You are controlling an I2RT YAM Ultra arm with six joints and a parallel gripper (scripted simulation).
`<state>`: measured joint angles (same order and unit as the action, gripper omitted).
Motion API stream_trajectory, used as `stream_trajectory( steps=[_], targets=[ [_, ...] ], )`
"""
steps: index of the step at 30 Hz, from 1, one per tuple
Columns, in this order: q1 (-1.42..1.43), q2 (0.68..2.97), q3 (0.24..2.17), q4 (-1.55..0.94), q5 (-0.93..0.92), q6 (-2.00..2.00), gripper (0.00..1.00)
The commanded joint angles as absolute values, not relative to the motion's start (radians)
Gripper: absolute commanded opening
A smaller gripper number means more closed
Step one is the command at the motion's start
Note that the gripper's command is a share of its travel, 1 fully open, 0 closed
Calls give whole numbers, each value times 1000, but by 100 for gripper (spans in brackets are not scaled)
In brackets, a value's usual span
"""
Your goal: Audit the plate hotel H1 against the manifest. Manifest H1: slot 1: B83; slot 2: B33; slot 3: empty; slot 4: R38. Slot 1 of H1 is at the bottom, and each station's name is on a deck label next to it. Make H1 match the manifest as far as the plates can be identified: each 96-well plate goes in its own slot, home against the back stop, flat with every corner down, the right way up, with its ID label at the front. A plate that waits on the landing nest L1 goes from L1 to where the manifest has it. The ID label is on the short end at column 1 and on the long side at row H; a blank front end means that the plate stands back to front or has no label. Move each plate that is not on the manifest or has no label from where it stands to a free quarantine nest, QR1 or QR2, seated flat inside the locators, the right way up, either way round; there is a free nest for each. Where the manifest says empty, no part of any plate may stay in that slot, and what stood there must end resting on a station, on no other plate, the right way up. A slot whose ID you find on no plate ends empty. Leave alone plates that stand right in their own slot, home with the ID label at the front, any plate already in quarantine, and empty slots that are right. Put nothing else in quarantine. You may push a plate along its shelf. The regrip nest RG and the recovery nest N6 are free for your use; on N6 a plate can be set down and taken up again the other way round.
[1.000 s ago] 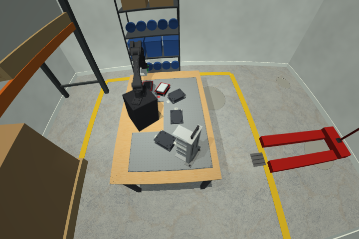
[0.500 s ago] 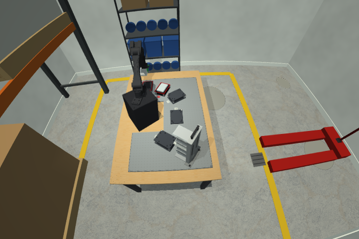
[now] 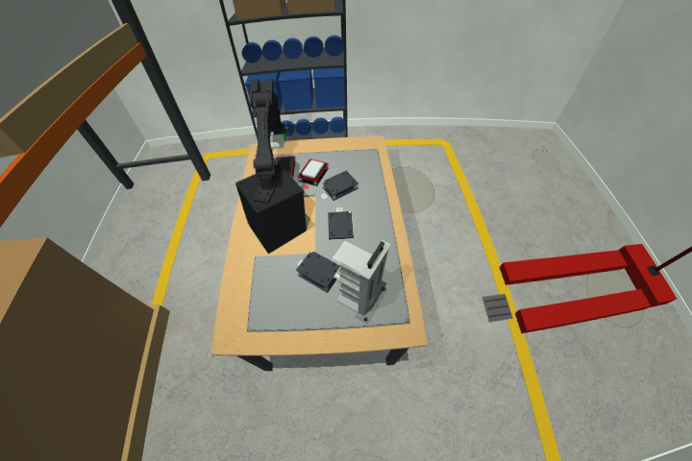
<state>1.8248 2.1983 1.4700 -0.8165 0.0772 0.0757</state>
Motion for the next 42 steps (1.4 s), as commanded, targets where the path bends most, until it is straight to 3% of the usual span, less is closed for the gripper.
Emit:
stream_trajectory(
  steps=[1,42],
  targets=[
    [1813,2207,1452,-781,80,70,86],
    [1794,2441,1465,-516,77,51,86]
  ],
)
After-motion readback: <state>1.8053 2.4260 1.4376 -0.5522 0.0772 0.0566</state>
